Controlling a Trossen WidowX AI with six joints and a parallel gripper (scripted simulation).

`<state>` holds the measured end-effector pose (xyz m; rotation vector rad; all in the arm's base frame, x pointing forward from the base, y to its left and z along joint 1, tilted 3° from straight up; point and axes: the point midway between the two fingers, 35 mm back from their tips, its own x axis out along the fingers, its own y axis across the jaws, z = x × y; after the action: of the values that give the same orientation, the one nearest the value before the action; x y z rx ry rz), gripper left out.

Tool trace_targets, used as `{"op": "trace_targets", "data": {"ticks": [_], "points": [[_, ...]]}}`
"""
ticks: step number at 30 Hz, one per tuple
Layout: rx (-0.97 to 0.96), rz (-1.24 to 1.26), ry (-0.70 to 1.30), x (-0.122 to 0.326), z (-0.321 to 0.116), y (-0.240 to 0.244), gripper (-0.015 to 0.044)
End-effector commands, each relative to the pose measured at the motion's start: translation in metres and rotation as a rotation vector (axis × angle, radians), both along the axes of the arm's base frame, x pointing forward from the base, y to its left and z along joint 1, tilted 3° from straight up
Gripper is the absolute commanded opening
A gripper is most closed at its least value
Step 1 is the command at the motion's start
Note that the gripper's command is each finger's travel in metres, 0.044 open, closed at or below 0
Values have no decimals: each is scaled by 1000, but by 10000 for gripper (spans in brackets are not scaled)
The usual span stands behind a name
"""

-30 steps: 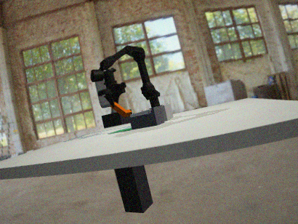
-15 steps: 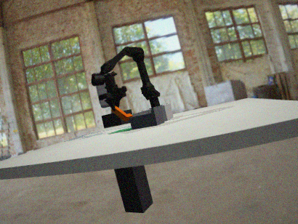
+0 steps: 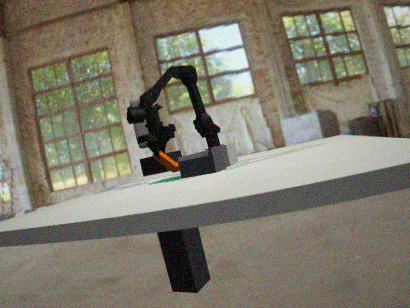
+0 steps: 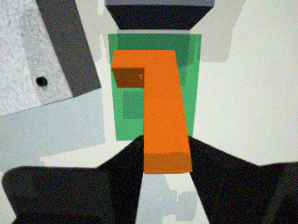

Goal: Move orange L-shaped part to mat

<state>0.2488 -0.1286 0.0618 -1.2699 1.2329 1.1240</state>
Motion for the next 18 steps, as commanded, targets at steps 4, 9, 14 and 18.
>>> {"op": "trace_targets", "data": {"ticks": [4,9,14,18], "points": [[4,4,1,0,-12,0,0],[4,4,1,0,-20,0,0],[4,4,1,0,-22,0,0],[4,4,1,0,-22,0,0]]}}
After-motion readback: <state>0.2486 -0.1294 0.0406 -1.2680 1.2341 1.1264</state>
